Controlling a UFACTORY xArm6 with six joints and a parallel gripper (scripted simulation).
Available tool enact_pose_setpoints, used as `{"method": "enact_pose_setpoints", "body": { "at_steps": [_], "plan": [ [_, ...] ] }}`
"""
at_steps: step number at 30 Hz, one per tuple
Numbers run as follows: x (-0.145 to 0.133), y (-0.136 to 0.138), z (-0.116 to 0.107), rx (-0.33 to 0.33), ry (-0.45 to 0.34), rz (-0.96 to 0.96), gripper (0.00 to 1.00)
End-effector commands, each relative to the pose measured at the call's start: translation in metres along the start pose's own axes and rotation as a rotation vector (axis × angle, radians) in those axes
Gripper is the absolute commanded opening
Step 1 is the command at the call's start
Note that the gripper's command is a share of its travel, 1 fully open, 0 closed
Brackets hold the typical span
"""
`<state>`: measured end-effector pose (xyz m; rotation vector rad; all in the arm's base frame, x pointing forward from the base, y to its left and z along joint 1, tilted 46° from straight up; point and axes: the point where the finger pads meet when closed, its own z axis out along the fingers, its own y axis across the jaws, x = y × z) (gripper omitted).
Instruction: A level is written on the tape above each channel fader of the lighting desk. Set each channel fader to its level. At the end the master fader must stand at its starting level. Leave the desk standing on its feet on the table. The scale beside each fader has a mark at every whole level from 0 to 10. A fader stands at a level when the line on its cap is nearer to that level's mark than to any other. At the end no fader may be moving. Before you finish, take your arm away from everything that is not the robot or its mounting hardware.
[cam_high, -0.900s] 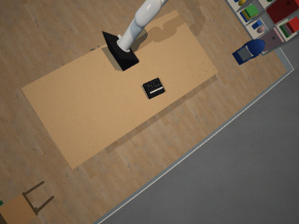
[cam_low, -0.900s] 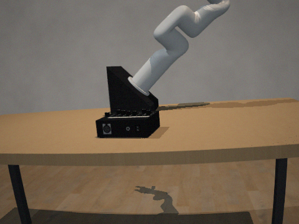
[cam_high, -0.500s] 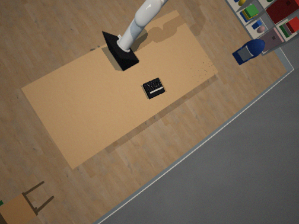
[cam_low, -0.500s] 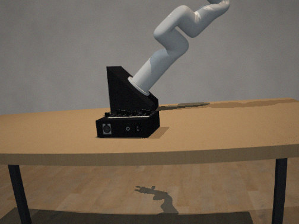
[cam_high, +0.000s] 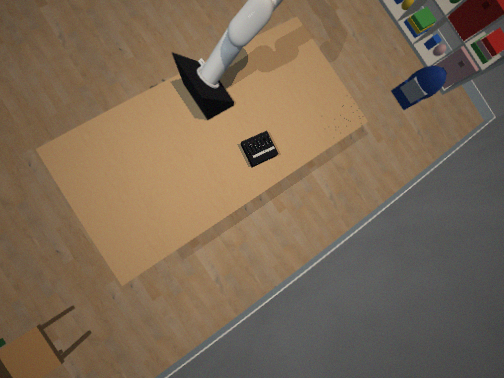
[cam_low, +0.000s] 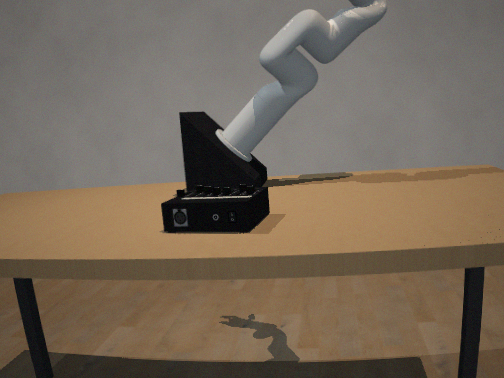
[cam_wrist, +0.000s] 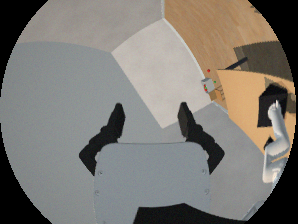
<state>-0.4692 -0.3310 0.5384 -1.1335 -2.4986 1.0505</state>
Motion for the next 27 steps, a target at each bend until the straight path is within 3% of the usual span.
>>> {"method": "enact_pose_setpoints", "body": {
  "at_steps": [1,4,5,7,8,9,10,12,13,15,16,18,19,24,25,27],
  "plan": [
    [-0.049,0.013,0.027,-0.051,-0.078,-0.066,1.00],
    [-0.072,0.020,0.038,-0.076,-0.114,-0.098,1.00],
    [-0.099,0.030,0.049,-0.104,-0.155,-0.134,1.00],
    [-0.099,0.030,0.049,-0.104,-0.155,-0.134,1.00],
    [-0.128,0.043,0.060,-0.135,-0.199,-0.175,1.00],
    [-0.128,0.043,0.060,-0.135,-0.199,-0.175,1.00],
    [-0.158,0.057,0.070,-0.170,-0.248,-0.221,1.00],
    [-0.160,0.058,0.071,-0.170,-0.248,-0.221,1.00],
    [-0.192,0.075,0.080,-0.207,-0.299,-0.272,1.00],
    [-0.195,0.076,0.081,-0.207,-0.299,-0.272,1.00],
    [-0.227,0.096,0.088,-0.248,-0.354,-0.327,1.00],
    [-0.232,0.098,0.089,-0.248,-0.354,-0.327,1.00],
    [-0.261,0.118,0.093,-0.292,-0.410,-0.387,1.00],
    [-0.271,0.124,0.095,-0.292,-0.410,-0.387,1.00],
    [-0.309,0.153,0.099,-0.339,-0.469,-0.450,1.00],
    [-0.309,0.153,0.099,-0.339,-0.469,-0.450,1.00]
  ]
}}
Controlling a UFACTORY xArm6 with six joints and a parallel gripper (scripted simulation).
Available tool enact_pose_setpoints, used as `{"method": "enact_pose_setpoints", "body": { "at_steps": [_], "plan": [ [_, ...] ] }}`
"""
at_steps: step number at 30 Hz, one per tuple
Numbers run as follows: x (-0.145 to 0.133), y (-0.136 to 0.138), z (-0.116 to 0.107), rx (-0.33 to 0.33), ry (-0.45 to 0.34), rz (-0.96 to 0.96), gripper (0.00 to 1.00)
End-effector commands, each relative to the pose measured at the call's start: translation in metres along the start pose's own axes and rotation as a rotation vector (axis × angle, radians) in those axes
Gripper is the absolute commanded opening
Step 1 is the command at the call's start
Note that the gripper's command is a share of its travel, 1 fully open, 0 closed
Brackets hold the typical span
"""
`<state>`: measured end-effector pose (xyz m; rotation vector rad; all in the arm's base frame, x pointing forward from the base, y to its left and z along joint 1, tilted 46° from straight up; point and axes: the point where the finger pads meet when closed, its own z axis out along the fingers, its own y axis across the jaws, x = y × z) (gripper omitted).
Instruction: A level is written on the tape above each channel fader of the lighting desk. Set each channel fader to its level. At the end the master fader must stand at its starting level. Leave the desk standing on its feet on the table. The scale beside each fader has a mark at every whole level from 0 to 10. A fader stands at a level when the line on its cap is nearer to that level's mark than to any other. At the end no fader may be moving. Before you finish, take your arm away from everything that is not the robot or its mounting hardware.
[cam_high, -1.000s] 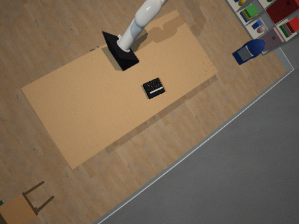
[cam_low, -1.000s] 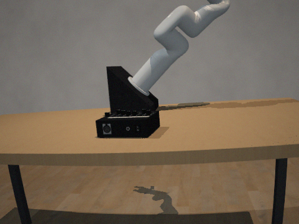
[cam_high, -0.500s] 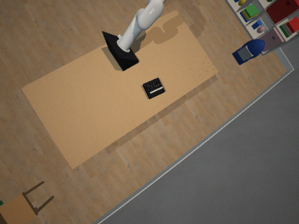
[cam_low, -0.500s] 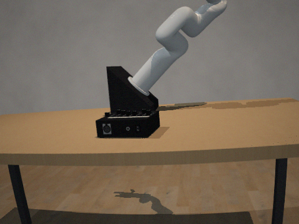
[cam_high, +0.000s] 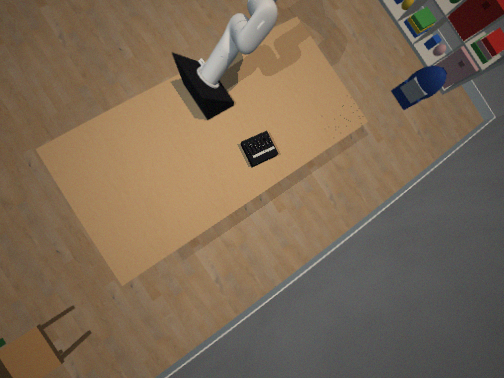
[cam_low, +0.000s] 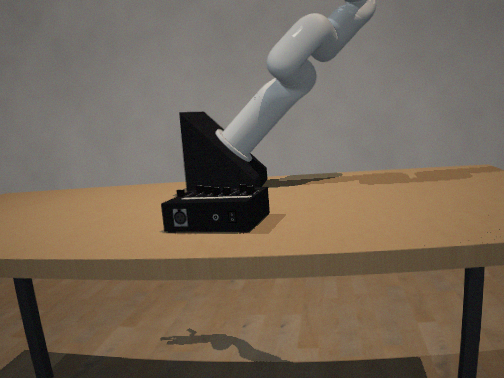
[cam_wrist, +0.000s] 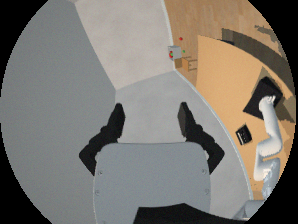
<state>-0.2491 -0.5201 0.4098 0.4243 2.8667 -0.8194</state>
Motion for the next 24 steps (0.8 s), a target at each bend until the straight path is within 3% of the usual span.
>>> {"method": "enact_pose_setpoints", "body": {
  "at_steps": [1,2,5,6,9,10,14,15,18,19,22,23,24],
  "plan": [
    [-0.035,0.005,0.024,-0.040,-0.050,-0.052,1.00],
    [-0.073,0.017,0.046,-0.091,-0.109,-0.118,1.00],
    [-0.077,0.018,0.050,-0.091,-0.109,-0.118,1.00],
    [-0.114,0.033,0.069,-0.144,-0.169,-0.186,1.00],
    [-0.121,0.034,0.073,-0.144,-0.169,-0.186,1.00],
    [-0.157,0.052,0.089,-0.200,-0.228,-0.257,1.00],
    [-0.166,0.056,0.095,-0.200,-0.228,-0.257,1.00],
    [-0.211,0.081,0.113,-0.258,-0.287,-0.329,1.00],
    [-0.211,0.082,0.113,-0.258,-0.287,-0.329,1.00],
    [-0.241,0.104,0.122,-0.318,-0.345,-0.403,1.00],
    [-0.255,0.112,0.129,-0.318,-0.345,-0.403,1.00],
    [-0.283,0.138,0.136,-0.379,-0.400,-0.477,1.00],
    [-0.294,0.144,0.140,-0.379,-0.400,-0.477,1.00]
  ]
}}
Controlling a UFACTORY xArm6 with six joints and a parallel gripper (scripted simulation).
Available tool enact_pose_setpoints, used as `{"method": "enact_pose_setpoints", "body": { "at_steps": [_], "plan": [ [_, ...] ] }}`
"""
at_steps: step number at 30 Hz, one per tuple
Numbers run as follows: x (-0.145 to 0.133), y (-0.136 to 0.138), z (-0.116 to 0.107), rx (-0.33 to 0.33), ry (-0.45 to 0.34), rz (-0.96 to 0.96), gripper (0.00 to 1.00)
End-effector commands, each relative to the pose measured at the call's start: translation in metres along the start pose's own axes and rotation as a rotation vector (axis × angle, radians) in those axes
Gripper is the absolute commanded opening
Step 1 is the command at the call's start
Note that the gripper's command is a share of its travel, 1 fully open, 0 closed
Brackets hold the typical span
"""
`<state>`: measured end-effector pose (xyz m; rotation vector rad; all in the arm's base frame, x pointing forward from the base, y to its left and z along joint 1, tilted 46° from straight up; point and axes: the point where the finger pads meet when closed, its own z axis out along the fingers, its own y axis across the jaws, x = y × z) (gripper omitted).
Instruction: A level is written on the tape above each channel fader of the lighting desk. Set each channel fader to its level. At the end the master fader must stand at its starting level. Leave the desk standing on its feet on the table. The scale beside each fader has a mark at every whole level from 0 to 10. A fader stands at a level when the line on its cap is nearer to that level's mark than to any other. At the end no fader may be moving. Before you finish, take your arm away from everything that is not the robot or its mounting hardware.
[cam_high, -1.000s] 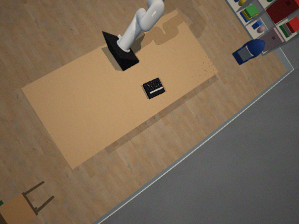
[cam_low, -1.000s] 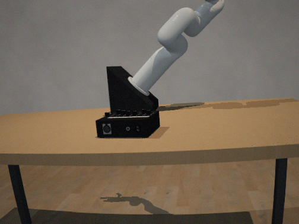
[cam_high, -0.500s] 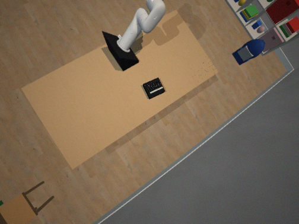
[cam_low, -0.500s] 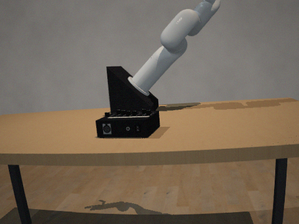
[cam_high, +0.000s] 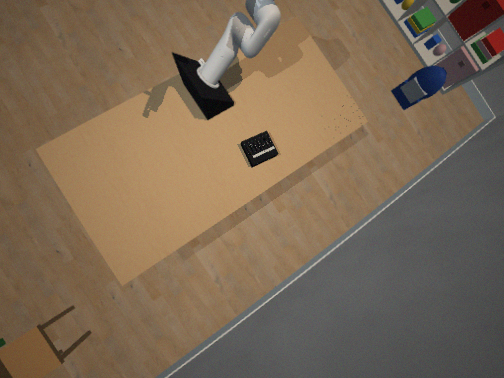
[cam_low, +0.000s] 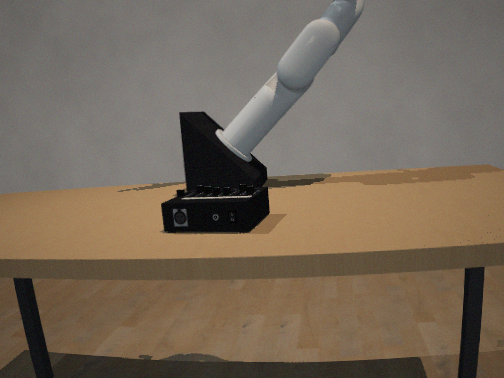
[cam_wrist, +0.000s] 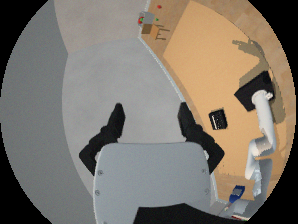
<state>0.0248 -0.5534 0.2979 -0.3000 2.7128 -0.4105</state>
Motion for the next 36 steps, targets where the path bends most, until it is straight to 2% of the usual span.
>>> {"method": "enact_pose_setpoints", "body": {
  "at_steps": [1,2,3,4,7,8,11,12,13,15,16,19,20,24,25,28,29,31,32,34,35,36],
  "plan": [
    [-0.049,0.005,0.040,-0.062,-0.061,-0.080,1.00],
    [-0.049,0.005,0.040,-0.062,-0.061,-0.080,1.00],
    [-0.080,0.017,0.062,-0.125,-0.115,-0.152,1.00],
    [-0.090,0.019,0.070,-0.125,-0.115,-0.152,1.00],
    [-0.091,0.019,0.071,-0.125,-0.115,-0.152,1.00],
    [-0.132,0.038,0.100,-0.189,-0.167,-0.223,1.00],
    [-0.133,0.038,0.100,-0.189,-0.167,-0.223,1.00],
    [-0.161,0.056,0.118,-0.254,-0.216,-0.292,1.00],
    [-0.172,0.060,0.126,-0.254,-0.216,-0.292,1.00],
    [-0.172,0.061,0.126,-0.254,-0.216,-0.292,1.00],
    [-0.202,0.083,0.143,-0.318,-0.262,-0.359,1.00],
    [-0.210,0.087,0.149,-0.318,-0.262,-0.359,1.00],
    [-0.239,0.112,0.165,-0.381,-0.305,-0.423,1.00],
    [-0.245,0.116,0.168,-0.381,-0.305,-0.423,1.00],
    [-0.276,0.147,0.184,-0.443,-0.345,-0.484,1.00],
    [-0.276,0.147,0.184,-0.443,-0.345,-0.484,1.00],
    [-0.302,0.177,0.197,-0.503,-0.381,-0.541,1.00],
    [-0.304,0.179,0.198,-0.503,-0.381,-0.541,1.00],
    [-0.322,0.205,0.205,-0.560,-0.414,-0.595,1.00],
    [-0.328,0.211,0.208,-0.560,-0.414,-0.595,1.00],
    [-0.345,0.239,0.215,-0.615,-0.443,-0.644,1.00],
    [-0.348,0.242,0.216,-0.615,-0.443,-0.644,1.00]
  ]
}}
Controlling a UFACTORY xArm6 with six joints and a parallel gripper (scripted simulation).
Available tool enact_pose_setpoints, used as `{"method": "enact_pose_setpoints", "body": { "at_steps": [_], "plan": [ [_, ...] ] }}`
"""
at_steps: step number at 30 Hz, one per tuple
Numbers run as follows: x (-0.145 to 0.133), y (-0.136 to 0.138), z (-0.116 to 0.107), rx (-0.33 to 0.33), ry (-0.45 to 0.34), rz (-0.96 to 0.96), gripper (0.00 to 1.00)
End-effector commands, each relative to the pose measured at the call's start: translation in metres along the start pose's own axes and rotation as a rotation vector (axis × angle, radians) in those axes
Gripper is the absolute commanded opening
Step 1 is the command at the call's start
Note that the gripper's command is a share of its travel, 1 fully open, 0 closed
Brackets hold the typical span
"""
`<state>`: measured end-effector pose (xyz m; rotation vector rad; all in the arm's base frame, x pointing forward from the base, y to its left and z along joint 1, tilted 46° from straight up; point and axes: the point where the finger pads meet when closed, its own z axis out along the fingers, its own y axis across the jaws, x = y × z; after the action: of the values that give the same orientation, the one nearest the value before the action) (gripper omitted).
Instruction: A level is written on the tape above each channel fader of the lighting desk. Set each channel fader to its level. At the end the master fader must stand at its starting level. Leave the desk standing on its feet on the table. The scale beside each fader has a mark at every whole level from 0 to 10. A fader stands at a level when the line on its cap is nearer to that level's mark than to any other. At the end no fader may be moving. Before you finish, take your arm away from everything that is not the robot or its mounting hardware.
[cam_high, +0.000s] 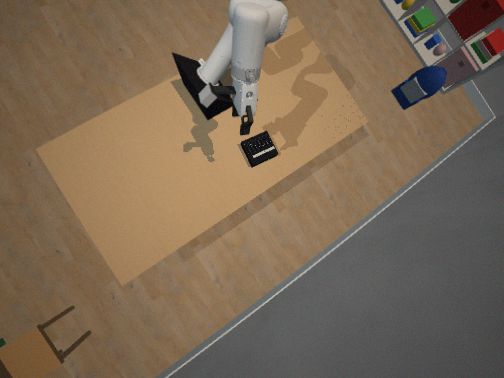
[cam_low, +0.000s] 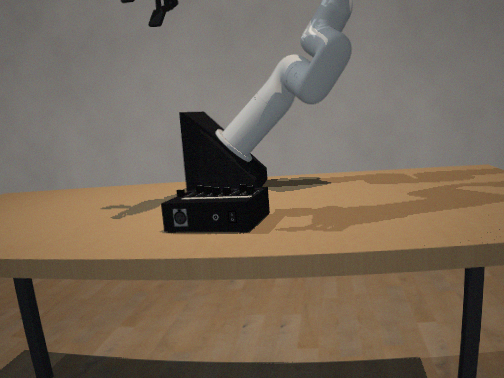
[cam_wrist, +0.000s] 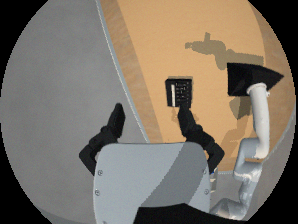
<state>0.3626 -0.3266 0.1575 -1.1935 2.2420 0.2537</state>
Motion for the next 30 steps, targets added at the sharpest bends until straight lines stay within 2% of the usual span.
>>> {"method": "enact_pose_setpoints", "body": {
  "at_steps": [1,2,5,6,7,8,10,11,12,13,14,15,16,19,25,30],
  "plan": [
    [-0.031,0.002,0.037,-0.061,-0.038,-0.060,1.00],
    [-0.054,0.010,0.064,-0.113,-0.067,-0.102,1.00],
    [-0.054,0.010,0.064,-0.113,-0.067,-0.102,1.00],
    [-0.074,0.020,0.087,-0.161,-0.093,-0.141,1.00],
    [-0.074,0.020,0.087,-0.161,-0.093,-0.141,1.00],
    [-0.092,0.031,0.107,-0.205,-0.115,-0.175,1.00],
    [-0.092,0.031,0.107,-0.205,-0.115,-0.175,1.00],
    [-0.107,0.042,0.125,-0.245,-0.135,-0.205,1.00],
    [-0.107,0.042,0.125,-0.245,-0.135,-0.205,1.00],
    [-0.121,0.052,0.140,-0.280,-0.152,-0.230,1.00],
    [-0.121,0.052,0.140,-0.280,-0.152,-0.230,1.00],
    [-0.132,0.062,0.152,-0.311,-0.167,-0.252,1.00],
    [-0.132,0.062,0.152,-0.311,-0.167,-0.252,1.00],
    [-0.154,0.084,0.177,-0.374,-0.196,-0.297,1.00],
    [-0.164,0.096,0.187,-0.405,-0.209,-0.317,1.00],
    [-0.165,0.096,0.188,-0.406,-0.209,-0.318,1.00]
  ]
}}
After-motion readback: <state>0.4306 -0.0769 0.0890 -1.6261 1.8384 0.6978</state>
